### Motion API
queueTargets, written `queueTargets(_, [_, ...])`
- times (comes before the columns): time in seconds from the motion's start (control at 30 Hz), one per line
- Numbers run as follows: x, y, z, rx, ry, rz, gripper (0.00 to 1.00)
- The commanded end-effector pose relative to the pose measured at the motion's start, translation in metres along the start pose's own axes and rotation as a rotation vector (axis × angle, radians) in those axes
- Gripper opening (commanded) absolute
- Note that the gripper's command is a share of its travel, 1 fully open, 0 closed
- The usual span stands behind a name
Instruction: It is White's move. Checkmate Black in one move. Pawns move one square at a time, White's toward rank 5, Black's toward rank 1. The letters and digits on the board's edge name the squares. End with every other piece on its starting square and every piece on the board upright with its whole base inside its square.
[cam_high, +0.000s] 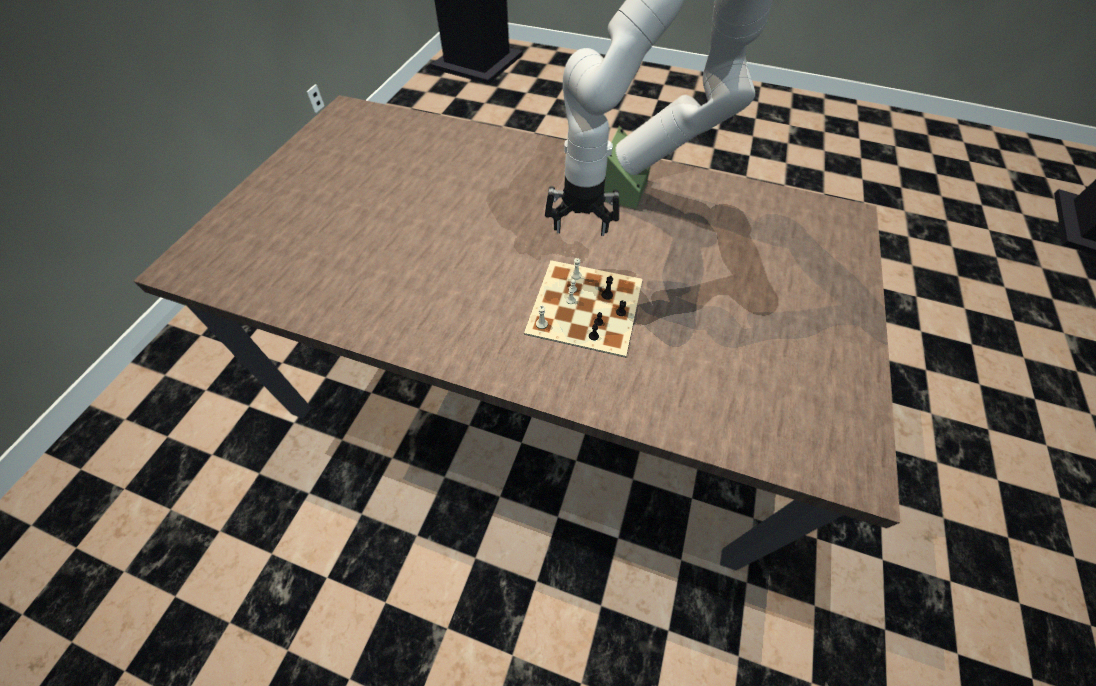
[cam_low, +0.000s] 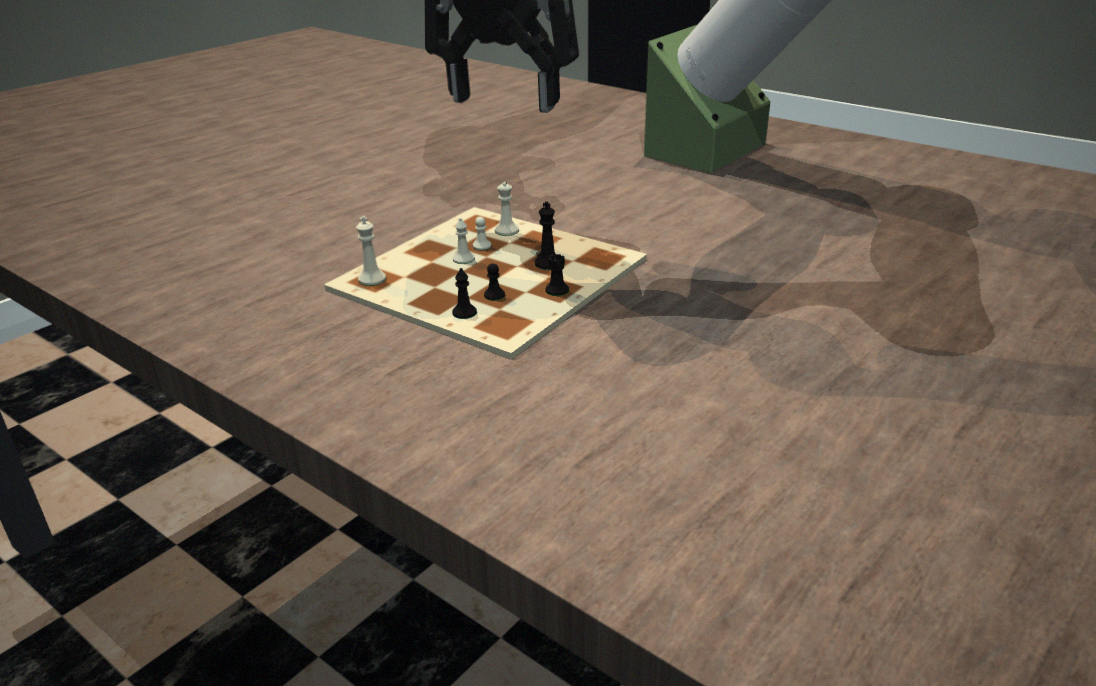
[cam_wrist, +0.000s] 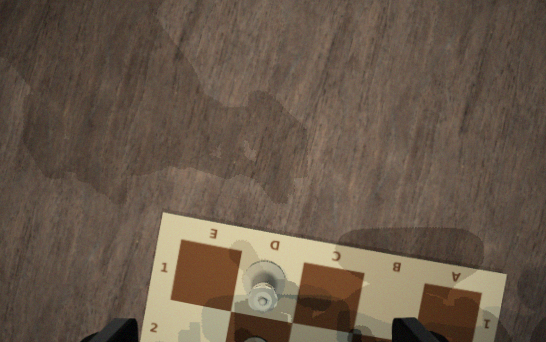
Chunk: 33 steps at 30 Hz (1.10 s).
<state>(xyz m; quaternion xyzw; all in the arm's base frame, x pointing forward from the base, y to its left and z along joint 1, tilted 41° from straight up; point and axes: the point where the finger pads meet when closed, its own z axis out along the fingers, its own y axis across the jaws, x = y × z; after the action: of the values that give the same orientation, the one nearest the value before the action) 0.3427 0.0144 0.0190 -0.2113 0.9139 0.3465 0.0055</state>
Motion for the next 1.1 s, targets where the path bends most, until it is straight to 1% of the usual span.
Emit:
queueTargets(0.0, [0.0013, -0.0033, 0.0009, 0.002, -0.014, -0.104, 1.0])
queueTargets(0.13, [-0.0017, -0.0034, 0.0021, 0.007, -0.023, -0.226, 1.0])
queueTargets(0.27, [-0.0043, -0.0037, 0.0025, 0.012, -0.03, -0.304, 1.0])
queueTargets(0.4, [-0.0057, -0.004, 0.0026, 0.014, -0.034, -0.342, 1.0])
queueTargets(0.63, [-0.0062, -0.0042, 0.0025, 0.015, -0.035, -0.351, 1.0])
queueTargets(0.67, [-0.0062, -0.0042, 0.0025, 0.015, -0.035, -0.351, 0.41])
queueTargets(1.07, [-0.0062, -0.0042, 0.0025, 0.015, -0.035, -0.351, 0.41])
